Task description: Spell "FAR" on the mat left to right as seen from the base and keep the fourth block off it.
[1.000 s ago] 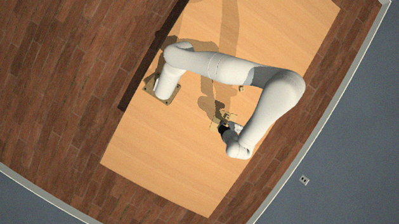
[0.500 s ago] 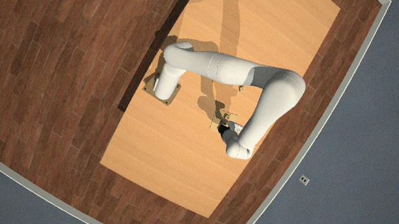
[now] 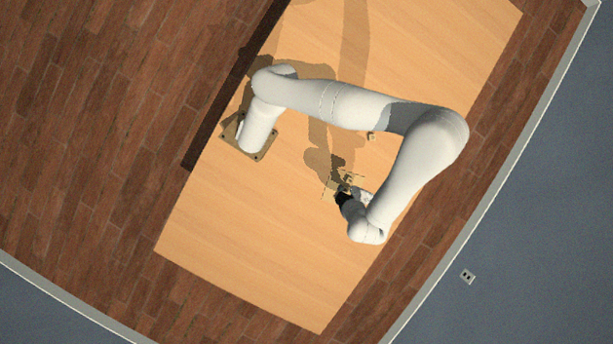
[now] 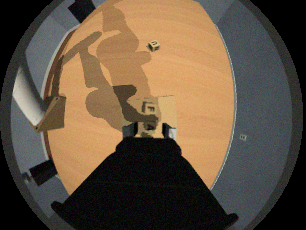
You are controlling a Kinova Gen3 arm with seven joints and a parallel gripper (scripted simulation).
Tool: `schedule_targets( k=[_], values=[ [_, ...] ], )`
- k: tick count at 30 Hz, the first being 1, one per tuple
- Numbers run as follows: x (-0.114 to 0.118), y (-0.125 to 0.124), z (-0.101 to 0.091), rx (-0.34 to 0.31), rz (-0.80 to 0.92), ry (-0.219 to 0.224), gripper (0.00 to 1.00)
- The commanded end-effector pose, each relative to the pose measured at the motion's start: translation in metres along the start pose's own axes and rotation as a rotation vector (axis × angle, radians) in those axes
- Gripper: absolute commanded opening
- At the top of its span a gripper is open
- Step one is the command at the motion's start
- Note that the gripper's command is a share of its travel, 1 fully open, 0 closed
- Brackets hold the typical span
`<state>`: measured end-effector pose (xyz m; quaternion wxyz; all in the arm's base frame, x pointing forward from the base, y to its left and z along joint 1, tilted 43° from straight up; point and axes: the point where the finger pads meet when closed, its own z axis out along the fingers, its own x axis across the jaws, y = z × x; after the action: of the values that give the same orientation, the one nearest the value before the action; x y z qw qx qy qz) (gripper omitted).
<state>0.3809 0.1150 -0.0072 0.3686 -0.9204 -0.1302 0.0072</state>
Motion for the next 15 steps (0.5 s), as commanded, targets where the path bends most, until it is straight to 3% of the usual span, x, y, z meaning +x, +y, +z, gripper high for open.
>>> schedule_targets(
  k=[1,15],
  values=[
    [0.0002,0.0,0.0022,-0.001,-0.001,0.002,1.0],
    [0.004,0.0026,0.0014,-0.004,-0.005,0.005,1.0]
  ],
)
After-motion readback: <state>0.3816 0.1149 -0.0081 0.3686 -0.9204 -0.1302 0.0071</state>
